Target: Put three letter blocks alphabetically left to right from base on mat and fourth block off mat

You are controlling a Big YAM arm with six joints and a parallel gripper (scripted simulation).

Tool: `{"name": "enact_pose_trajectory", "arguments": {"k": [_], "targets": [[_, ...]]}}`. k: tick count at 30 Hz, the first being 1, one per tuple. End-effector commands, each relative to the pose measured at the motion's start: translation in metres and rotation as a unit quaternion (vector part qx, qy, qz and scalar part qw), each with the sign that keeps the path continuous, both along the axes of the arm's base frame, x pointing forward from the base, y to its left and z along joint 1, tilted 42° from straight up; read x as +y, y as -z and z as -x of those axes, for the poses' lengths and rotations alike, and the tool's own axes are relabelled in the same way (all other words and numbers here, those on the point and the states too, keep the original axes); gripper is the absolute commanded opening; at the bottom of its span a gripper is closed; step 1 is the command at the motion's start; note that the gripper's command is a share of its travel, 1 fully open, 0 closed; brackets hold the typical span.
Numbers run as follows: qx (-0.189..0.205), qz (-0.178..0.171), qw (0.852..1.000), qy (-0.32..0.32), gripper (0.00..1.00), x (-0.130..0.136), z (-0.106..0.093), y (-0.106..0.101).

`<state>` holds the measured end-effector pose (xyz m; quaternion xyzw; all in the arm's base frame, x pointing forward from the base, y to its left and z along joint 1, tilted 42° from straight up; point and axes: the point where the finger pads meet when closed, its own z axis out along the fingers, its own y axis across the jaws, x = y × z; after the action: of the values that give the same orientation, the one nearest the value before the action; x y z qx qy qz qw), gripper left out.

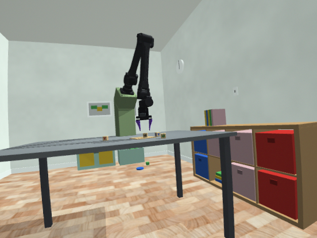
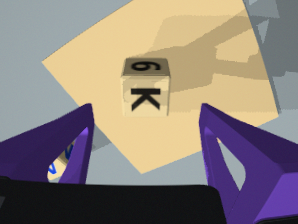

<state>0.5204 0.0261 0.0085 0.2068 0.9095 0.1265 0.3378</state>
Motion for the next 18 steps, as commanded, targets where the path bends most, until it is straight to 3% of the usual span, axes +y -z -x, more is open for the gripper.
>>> {"name": "enact_pose_trajectory", "arguments": {"k": [1, 18], "targets": [[-0.004, -0.003, 1.0, 0.001, 0.64, 0.0047, -0.0058, 0.0022], [-0.003, -0.002, 1.0, 0.001, 0.64, 0.0048, -0.007, 0.0049]]}}
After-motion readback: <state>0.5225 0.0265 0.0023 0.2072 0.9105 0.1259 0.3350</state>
